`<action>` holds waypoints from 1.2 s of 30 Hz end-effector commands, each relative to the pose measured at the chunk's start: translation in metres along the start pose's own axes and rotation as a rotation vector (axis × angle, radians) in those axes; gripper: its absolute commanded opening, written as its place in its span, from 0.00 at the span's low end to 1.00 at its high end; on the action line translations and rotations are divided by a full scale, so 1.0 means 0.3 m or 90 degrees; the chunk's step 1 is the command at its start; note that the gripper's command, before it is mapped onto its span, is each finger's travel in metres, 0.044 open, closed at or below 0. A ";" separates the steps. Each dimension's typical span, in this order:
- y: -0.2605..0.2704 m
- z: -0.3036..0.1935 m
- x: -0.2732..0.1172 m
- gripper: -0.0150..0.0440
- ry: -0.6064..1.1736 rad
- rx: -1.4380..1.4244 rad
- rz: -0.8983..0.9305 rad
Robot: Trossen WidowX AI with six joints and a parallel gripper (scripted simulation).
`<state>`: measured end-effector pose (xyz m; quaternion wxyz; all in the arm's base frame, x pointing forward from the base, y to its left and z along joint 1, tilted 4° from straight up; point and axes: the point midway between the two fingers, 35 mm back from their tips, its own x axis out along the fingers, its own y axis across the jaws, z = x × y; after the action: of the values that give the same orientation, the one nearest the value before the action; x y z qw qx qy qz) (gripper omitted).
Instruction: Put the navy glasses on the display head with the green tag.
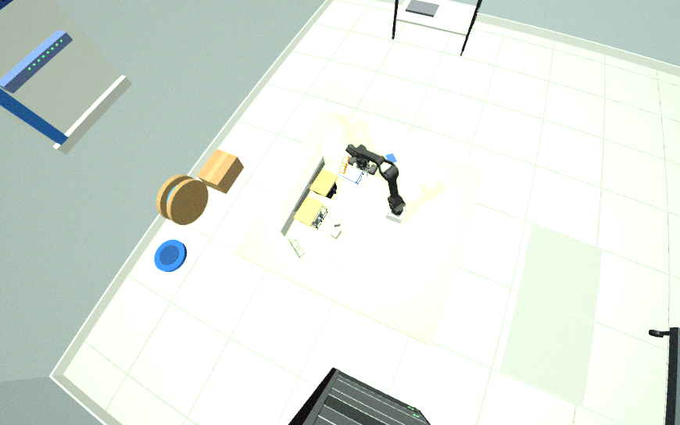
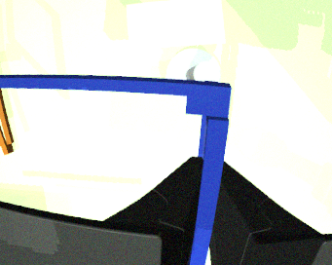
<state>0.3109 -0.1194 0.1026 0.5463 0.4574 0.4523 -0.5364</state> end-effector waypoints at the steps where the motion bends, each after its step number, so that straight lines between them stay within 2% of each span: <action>1: 0.010 -0.048 -0.021 0.25 -0.019 0.007 0.010; 36: -0.001 -0.551 -0.167 0.25 -0.124 0.076 0.165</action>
<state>0.3127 0.0427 0.1197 0.6179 0.4809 0.3151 -0.5364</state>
